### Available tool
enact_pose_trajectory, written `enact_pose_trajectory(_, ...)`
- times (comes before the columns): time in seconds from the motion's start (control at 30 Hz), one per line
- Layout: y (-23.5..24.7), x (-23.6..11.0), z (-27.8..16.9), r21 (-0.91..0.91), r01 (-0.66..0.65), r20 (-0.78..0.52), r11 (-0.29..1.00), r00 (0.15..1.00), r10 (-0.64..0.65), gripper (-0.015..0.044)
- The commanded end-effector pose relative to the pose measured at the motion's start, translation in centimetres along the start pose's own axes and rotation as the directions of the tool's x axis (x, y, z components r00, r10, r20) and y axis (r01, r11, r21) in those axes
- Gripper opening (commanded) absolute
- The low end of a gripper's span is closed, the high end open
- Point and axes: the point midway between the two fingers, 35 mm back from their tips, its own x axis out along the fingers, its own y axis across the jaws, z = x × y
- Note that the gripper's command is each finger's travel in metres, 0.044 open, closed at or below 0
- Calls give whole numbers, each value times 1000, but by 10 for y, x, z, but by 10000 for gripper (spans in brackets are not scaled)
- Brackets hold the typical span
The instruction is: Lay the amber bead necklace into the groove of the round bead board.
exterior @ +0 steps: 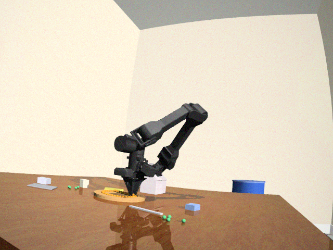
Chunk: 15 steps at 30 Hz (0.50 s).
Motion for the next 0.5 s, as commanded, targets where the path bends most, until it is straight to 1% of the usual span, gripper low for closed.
enact_pose_trajectory(0.0,0,0,0,-1,1,0,1000,1000,-1,41)
enact_pose_trajectory(0.07,0,0,0,-1,1,0,1000,1000,-1,0)
enact_pose_trajectory(0.47,0,0,0,-1,1,0,1000,1000,-1,0)
